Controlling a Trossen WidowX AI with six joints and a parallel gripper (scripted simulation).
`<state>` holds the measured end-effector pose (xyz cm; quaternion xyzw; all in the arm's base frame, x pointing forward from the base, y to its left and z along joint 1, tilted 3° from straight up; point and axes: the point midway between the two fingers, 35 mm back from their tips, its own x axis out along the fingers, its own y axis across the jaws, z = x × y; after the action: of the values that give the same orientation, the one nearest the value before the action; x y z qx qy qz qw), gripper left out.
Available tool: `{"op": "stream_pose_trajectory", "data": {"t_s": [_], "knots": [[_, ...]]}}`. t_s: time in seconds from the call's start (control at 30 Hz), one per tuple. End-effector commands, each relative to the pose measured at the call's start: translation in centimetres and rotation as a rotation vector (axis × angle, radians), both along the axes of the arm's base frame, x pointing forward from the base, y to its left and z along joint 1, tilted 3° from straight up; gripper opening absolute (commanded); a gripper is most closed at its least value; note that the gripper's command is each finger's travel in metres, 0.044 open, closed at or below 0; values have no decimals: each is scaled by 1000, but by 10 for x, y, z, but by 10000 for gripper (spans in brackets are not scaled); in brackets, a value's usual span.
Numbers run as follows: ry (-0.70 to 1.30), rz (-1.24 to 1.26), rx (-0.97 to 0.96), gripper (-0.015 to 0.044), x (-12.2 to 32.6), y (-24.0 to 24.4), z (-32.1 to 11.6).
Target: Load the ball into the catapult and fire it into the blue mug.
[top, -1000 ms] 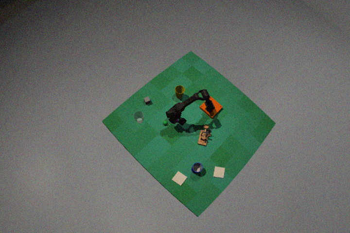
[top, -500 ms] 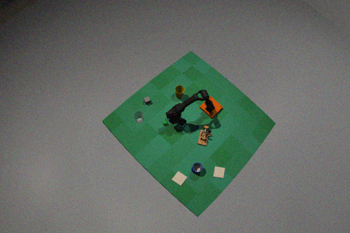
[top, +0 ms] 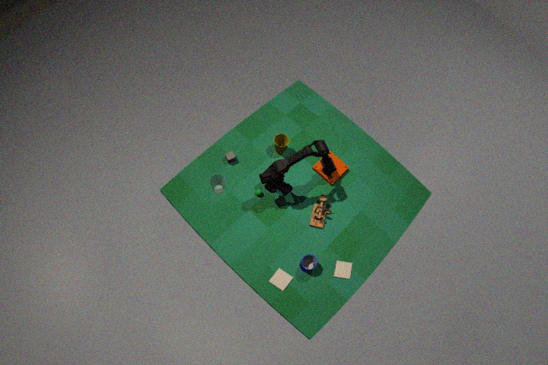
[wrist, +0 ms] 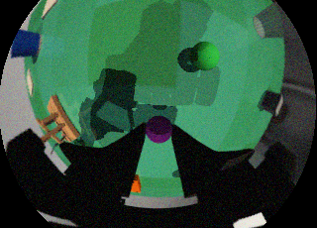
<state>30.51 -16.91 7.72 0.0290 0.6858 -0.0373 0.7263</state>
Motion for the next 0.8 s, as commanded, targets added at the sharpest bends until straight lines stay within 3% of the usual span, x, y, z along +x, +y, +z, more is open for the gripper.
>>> {"op": "stream_pose_trajectory", "data": {"t_s": [0.0, 0.33, 0.5, 0.77], "knots": [[-20, -3, -7, 0, 0, 1, 29], [-20, 3, -15, 0, -14, 9, 89], [-16, 9, -13, 0, -14, 13, 89], [32, 83, 8, 0, -11, 59, 80]]}}
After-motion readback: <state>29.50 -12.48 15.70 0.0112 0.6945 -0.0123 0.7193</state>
